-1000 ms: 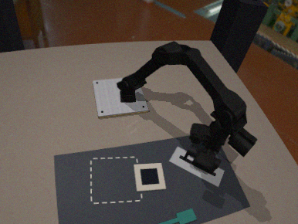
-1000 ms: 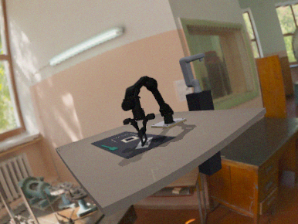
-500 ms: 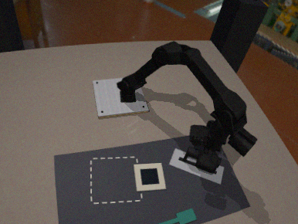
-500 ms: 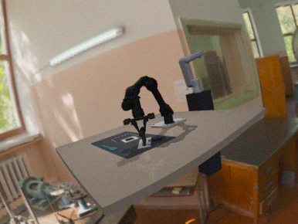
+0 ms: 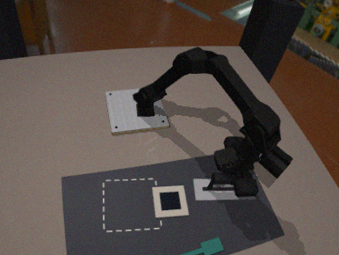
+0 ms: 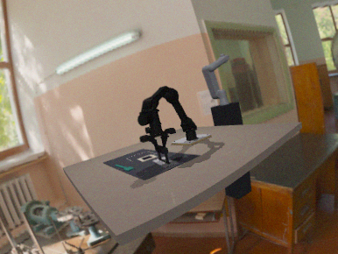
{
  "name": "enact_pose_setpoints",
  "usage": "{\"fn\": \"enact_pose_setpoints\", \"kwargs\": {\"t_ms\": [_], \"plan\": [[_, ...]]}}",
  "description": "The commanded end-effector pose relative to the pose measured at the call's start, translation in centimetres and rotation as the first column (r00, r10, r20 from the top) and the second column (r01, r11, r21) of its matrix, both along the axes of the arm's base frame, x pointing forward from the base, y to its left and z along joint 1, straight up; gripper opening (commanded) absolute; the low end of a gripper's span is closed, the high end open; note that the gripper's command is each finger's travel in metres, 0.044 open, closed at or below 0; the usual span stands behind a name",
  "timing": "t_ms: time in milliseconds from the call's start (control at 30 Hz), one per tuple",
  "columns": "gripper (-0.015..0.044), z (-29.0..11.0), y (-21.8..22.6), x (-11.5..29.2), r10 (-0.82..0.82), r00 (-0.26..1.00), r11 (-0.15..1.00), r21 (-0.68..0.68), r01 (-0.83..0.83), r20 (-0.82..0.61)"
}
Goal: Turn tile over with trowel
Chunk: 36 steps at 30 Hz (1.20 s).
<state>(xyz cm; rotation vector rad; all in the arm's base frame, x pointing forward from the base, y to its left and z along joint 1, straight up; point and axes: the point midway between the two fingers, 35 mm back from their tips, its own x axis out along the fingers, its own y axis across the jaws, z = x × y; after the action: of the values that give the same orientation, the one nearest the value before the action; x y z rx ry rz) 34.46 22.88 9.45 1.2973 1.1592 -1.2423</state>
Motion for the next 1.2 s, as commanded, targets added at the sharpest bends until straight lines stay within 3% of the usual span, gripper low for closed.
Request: {"fn": "enact_pose_setpoints", "kwargs": {"t_ms": [0,100,300,900,1067,1167], "plan": [[0.013,-0.1,0.0,0.0,0.074,0.997,0.997,-0.005,-0.074,0.001],[0.013,-0.1,0.0,0.0,0.074,0.997,0.997,-0.005,-0.074,0.001],[0.027,-0.1,0.0,0.0,0.074,0.997,0.997,-0.005,-0.074,0.001],[0.027,-0.1,0.0,0.0,0.074,0.997,0.997,-0.005,-0.074,0.001],[0.027,4.2,-0.3,-0.4,0.074,0.997,0.997,-0.005,-0.074,0.001],[0.027,4.4,-0.3,-0.4,0.074,0.997,0.997,-0.005,-0.074,0.001]]}}
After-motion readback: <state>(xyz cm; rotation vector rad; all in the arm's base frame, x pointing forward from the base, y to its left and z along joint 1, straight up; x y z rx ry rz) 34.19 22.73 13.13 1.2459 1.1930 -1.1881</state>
